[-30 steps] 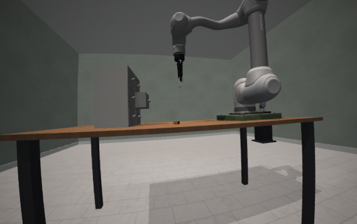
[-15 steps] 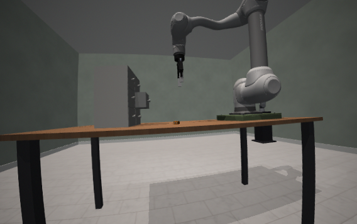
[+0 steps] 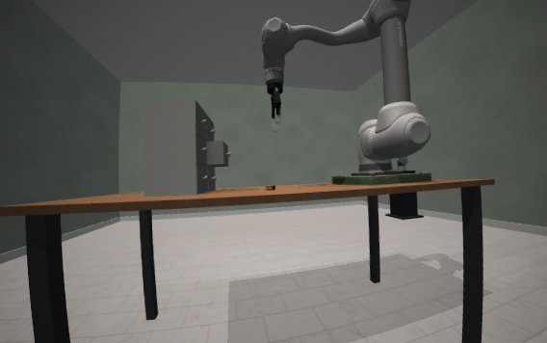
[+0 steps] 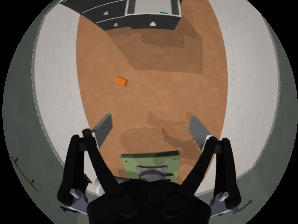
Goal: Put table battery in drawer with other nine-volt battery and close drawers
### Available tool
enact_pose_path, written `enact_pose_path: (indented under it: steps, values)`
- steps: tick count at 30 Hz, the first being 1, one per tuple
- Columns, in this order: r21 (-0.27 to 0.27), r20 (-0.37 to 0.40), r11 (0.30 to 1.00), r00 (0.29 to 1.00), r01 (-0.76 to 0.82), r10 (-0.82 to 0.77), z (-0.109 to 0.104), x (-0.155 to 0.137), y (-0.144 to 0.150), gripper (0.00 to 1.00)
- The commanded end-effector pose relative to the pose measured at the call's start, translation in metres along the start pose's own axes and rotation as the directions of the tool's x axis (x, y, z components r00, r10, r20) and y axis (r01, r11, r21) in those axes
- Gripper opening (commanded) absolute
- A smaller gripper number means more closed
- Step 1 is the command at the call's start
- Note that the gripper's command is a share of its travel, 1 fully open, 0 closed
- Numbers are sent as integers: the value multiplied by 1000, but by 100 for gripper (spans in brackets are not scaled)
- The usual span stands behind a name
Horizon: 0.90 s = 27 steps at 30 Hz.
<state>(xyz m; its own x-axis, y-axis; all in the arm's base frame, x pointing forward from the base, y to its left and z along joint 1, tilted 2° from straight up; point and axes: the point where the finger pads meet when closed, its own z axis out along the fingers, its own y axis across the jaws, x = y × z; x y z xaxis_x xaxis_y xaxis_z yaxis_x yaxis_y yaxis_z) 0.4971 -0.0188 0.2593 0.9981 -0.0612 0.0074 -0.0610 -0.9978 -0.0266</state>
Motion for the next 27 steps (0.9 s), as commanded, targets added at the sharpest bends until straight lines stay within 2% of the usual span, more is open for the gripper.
enact_pose_path:
  steps: [1,4,8,10,14,17,21,27]
  values:
    - [0,0,1000,1000,0,0,-9,0,0,100]
    - [0,0,1000,1000,0,0,-30,0,0,100]
    - [0,0,1000,1000,0,0,-69,0,0,100]
    - [0,0,1000,1000,0,0,-69,0,0,100]
    - [0,0,1000,1000,0,0,-109,0,0,100]
    - [0,0,1000,1000,0,0,-131,0,0,100]
    - [0,0,1000,1000,0,0,-146,0,0,100]
    - [0,0,1000,1000,0,0,-147,0,0,100]
